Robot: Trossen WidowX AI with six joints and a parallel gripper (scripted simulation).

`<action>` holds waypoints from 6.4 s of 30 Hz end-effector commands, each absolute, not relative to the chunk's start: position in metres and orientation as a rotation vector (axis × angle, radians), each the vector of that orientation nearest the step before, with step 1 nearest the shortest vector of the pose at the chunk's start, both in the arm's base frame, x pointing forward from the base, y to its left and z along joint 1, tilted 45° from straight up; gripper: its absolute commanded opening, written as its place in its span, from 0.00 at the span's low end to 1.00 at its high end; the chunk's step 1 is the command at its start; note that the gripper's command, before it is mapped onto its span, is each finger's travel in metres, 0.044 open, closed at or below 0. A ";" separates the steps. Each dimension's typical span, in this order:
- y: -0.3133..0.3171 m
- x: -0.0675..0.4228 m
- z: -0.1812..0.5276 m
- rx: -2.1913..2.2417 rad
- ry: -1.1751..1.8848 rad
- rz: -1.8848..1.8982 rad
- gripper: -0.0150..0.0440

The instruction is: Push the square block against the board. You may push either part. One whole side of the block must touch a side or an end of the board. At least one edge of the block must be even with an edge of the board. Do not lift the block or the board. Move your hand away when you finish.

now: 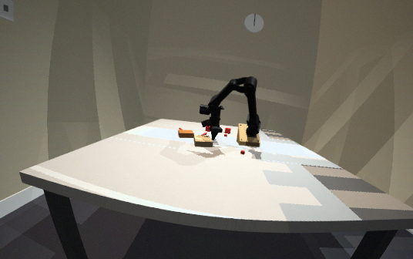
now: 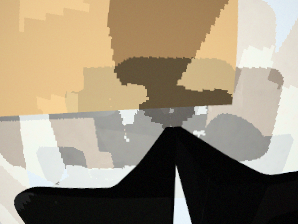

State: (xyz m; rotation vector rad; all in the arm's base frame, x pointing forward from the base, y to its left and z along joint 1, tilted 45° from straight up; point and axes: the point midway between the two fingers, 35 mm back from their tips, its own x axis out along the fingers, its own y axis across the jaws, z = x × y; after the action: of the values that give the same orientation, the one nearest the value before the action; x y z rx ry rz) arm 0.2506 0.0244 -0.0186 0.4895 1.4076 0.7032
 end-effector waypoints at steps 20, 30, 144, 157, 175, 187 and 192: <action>0.025 0.272 -0.017 0.494 1.405 0.701 0.25; 0.026 0.281 -0.016 0.494 1.405 0.701 0.25; 0.062 0.281 0.019 0.387 1.345 0.794 0.25; 0.063 0.292 0.021 0.386 1.344 0.794 0.25; 0.066 0.306 0.025 0.386 1.344 0.794 0.25; 0.068 0.316 0.027 0.386 1.343 0.794 0.25; 0.069 0.320 0.028 0.386 1.343 0.794 0.25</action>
State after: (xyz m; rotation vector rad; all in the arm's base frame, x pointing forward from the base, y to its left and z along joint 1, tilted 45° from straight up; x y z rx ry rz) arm 0.3148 0.0665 0.0278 0.3821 1.3453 0.7904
